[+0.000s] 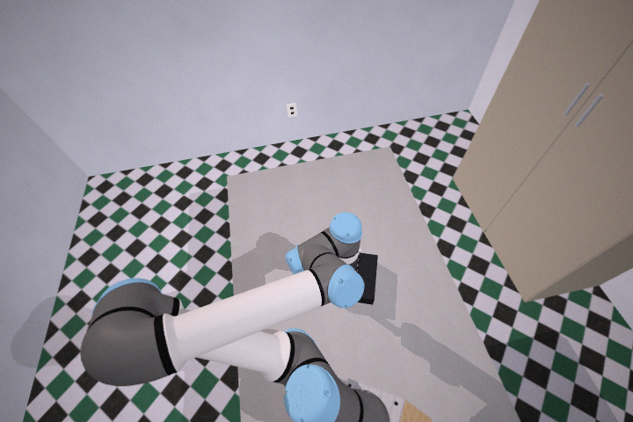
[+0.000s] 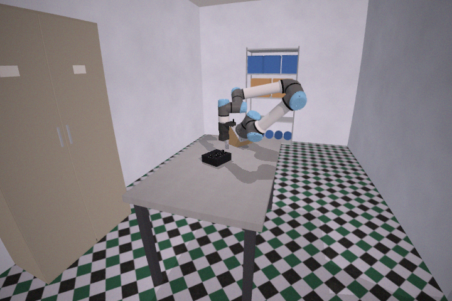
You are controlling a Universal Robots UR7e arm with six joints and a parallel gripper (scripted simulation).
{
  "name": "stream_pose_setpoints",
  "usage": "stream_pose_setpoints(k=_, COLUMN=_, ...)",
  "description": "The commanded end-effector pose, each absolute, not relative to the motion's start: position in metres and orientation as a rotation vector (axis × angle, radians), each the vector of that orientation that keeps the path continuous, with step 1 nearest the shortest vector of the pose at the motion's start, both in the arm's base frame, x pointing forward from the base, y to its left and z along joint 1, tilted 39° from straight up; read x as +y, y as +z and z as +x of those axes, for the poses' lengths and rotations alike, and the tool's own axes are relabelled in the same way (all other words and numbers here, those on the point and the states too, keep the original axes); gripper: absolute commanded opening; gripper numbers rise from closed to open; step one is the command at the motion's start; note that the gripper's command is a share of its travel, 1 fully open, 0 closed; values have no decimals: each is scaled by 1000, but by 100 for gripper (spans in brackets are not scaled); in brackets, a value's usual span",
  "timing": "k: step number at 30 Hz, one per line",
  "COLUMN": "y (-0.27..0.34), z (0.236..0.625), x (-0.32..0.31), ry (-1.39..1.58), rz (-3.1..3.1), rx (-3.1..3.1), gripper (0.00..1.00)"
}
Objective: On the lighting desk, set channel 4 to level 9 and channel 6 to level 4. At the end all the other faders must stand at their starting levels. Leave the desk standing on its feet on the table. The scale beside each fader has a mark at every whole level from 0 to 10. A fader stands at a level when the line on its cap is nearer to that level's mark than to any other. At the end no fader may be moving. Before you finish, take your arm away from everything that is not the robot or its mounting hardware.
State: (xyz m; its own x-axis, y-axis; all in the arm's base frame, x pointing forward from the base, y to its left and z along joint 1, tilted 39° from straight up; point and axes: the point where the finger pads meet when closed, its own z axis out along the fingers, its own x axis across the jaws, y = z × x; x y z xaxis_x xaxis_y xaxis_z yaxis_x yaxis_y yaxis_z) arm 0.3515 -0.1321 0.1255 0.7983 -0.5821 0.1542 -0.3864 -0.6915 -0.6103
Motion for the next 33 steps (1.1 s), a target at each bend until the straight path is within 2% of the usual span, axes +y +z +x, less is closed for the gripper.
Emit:
stream_pose_setpoints(k=1, y=122, z=354, x=-129, ry=-454, rz=-2412, rx=715, gripper=0)
stream_pose_setpoints(k=33, y=110, z=361, x=-123, ry=-454, rz=-2412, rx=715, gripper=0)
